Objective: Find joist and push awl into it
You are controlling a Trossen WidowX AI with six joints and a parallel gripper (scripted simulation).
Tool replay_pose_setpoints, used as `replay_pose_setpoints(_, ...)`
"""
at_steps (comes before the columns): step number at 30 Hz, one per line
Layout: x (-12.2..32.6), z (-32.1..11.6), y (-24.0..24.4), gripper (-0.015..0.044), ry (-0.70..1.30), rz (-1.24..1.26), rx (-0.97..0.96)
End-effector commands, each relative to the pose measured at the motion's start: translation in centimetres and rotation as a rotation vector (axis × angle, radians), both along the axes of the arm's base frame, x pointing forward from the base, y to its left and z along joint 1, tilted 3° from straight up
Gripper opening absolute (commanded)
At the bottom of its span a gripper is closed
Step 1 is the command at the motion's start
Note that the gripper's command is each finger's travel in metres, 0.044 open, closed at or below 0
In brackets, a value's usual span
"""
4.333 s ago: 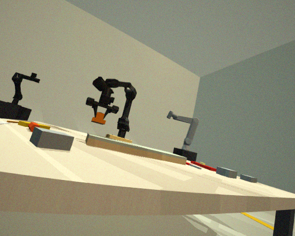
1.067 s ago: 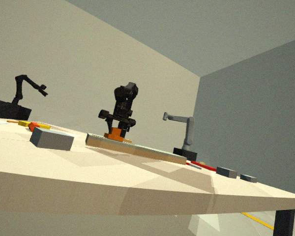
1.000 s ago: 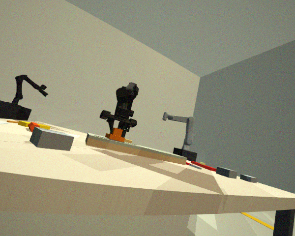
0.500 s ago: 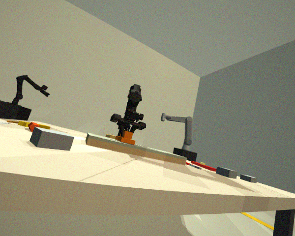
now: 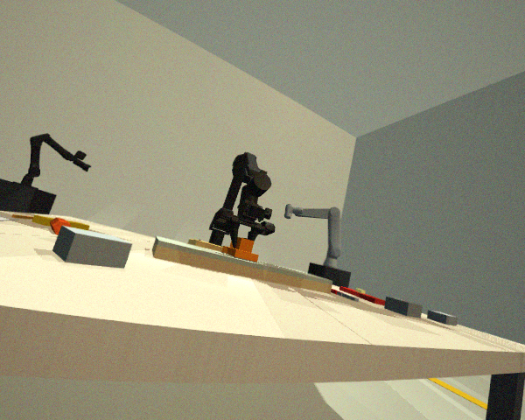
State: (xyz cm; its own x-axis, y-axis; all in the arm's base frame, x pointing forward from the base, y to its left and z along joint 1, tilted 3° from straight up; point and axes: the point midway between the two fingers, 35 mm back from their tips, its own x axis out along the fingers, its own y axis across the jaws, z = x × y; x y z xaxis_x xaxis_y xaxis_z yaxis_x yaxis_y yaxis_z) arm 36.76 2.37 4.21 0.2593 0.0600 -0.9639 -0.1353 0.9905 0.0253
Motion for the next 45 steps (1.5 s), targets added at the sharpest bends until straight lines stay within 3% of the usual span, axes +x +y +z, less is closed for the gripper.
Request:
replay_pose_setpoints(1, -0.3, 0.0, 1.5, 0.0000, 0.001, -0.004, 0.000)
replay_pose_setpoints(45, -2.4, 0.5, 17.5, 0.0000, 0.003, -0.004, 0.012)
